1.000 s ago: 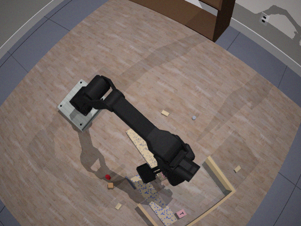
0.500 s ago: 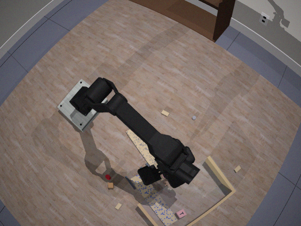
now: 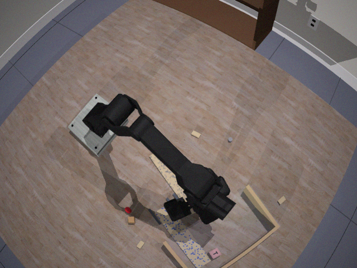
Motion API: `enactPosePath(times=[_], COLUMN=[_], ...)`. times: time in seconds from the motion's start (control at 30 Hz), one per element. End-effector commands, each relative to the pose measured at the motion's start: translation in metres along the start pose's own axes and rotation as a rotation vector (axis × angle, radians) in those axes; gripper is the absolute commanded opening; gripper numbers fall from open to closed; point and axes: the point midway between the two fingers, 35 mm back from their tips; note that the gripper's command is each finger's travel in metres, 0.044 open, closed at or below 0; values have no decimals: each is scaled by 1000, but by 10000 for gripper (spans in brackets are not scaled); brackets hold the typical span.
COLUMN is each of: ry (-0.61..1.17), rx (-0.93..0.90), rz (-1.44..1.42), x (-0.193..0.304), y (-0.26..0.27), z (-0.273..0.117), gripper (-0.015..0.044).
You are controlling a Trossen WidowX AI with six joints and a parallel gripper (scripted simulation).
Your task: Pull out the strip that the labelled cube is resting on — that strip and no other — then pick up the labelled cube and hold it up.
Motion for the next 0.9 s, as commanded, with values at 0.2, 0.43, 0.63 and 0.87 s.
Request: enactPosePath(times=[0.2, 0.43, 0.63, 0.87], ry=[2, 2, 2, 3], rx=[1, 1, 1, 0], rz=[0, 0, 0, -1], x=[1, 1, 1, 23], y=[0, 0, 0, -6], z=[9, 9, 8, -10], gripper=[224, 118, 20, 0])
Point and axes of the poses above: the point midway between the two fingers, 35 mm back from their tips, its own z axis out along the fingers, its own y axis across the jaws, x = y × z, and after that the axes turned 9 degrees about -z, right-handed
